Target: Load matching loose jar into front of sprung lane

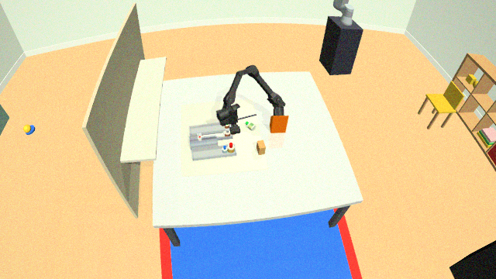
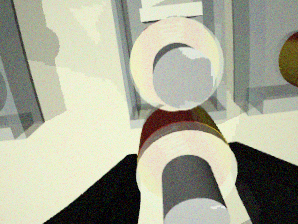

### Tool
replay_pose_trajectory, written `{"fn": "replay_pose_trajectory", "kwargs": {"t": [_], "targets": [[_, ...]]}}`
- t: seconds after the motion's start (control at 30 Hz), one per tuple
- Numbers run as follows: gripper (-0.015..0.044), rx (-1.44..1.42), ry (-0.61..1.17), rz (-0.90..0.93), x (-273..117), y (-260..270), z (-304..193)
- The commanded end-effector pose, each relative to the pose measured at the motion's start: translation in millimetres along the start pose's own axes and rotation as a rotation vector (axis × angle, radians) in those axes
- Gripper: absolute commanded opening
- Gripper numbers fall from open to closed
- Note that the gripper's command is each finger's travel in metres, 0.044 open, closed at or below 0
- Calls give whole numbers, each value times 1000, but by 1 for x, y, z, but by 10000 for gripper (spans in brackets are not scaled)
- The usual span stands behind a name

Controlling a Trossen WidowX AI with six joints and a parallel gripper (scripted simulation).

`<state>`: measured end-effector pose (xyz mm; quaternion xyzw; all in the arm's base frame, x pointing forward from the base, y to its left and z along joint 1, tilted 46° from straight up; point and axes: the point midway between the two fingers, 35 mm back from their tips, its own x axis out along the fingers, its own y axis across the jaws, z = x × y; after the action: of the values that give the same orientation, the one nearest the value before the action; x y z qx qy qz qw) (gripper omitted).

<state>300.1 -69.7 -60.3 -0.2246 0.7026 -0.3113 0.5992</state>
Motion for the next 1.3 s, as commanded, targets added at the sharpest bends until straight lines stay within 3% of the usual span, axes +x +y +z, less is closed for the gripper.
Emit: {"fn": "replay_pose_trajectory", "kwargs": {"t": [0.0, 1.27], "targets": [[0, 14, -23, -3, -2, -1, 10], [0, 15, -23, -3, -5, -3, 23]]}}
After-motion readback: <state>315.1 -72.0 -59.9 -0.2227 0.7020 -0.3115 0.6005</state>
